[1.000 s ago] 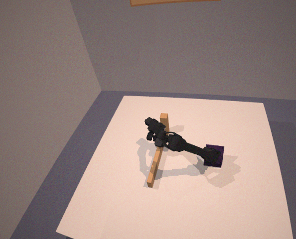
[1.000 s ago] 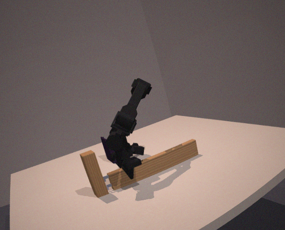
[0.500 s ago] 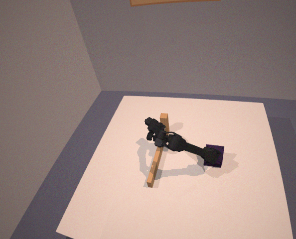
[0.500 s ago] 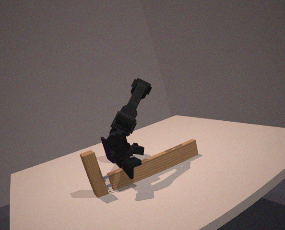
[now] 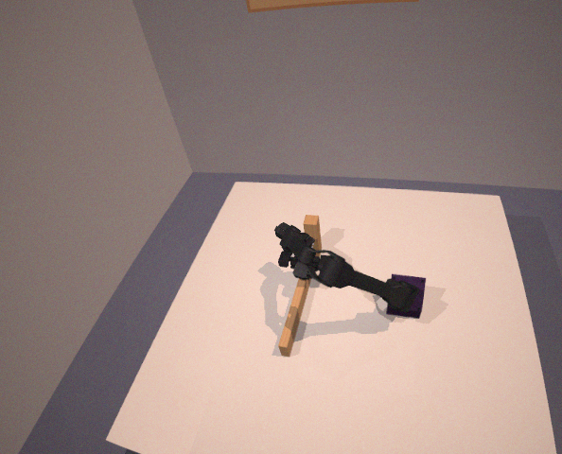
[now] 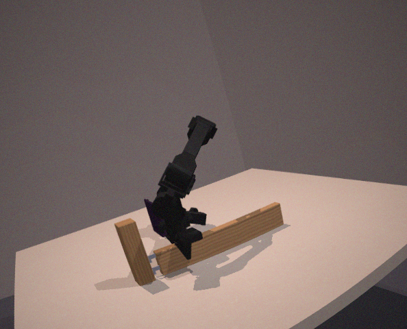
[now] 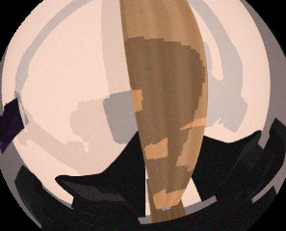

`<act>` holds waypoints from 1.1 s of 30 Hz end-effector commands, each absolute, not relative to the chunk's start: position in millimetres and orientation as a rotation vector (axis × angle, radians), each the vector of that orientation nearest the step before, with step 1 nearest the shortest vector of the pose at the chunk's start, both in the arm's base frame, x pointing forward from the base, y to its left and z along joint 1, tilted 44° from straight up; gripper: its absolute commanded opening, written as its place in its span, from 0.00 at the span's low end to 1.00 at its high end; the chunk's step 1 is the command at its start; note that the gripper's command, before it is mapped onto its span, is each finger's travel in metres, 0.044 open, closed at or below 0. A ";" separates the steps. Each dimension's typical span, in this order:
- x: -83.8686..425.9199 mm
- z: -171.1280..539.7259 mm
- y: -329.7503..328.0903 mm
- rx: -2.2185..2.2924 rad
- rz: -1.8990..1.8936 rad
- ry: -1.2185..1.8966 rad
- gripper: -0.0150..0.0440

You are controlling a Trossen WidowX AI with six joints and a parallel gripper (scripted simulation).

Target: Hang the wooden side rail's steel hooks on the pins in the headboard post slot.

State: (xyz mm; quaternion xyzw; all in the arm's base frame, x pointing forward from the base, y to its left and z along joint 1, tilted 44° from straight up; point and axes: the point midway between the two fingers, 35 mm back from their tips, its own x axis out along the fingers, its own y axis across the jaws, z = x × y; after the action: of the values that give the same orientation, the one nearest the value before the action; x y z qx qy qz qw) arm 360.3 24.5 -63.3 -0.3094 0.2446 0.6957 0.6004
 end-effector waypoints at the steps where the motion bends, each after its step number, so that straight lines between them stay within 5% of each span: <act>1: 361.0 -61.2 21.4 -0.721 1.609 0.562 0.25; 33: 361.4 -57.4 17.7 -0.721 1.609 0.562 0.25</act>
State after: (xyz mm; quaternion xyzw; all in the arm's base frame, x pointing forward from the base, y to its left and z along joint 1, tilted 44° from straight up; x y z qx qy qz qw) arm 358.9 23.2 -60.9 -0.3062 0.2444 0.6989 0.5984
